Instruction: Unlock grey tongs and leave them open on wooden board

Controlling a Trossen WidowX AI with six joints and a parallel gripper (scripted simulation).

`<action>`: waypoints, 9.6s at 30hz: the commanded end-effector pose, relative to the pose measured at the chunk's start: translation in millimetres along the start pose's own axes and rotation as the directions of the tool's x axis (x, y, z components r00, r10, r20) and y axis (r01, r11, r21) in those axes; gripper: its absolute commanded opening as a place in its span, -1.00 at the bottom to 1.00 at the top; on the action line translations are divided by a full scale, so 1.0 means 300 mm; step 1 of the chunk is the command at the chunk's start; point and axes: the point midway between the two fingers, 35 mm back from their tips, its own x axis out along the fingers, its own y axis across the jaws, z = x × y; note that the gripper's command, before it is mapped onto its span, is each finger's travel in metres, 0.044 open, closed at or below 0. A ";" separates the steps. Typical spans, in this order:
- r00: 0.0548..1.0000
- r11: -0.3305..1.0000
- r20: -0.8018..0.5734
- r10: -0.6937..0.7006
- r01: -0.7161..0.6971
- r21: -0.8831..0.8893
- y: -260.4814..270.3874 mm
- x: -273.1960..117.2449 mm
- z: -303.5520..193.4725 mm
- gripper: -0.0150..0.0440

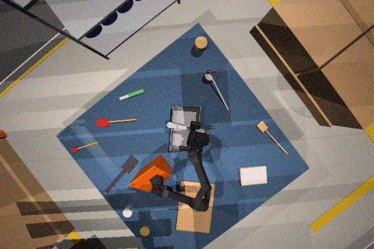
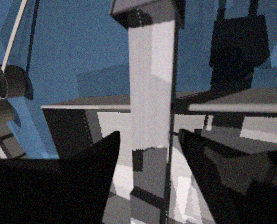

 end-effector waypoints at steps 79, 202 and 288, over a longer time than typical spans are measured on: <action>0.888 0.888 -0.008 -0.460 0.460 0.004 0.108 -0.217 -0.001 -1.00; 0.897 0.548 -0.051 -0.439 0.312 0.776 -1.347 -1.083 0.509 -1.00; 0.236 0.495 0.441 -0.866 0.281 0.822 -1.314 -1.374 0.339 -1.00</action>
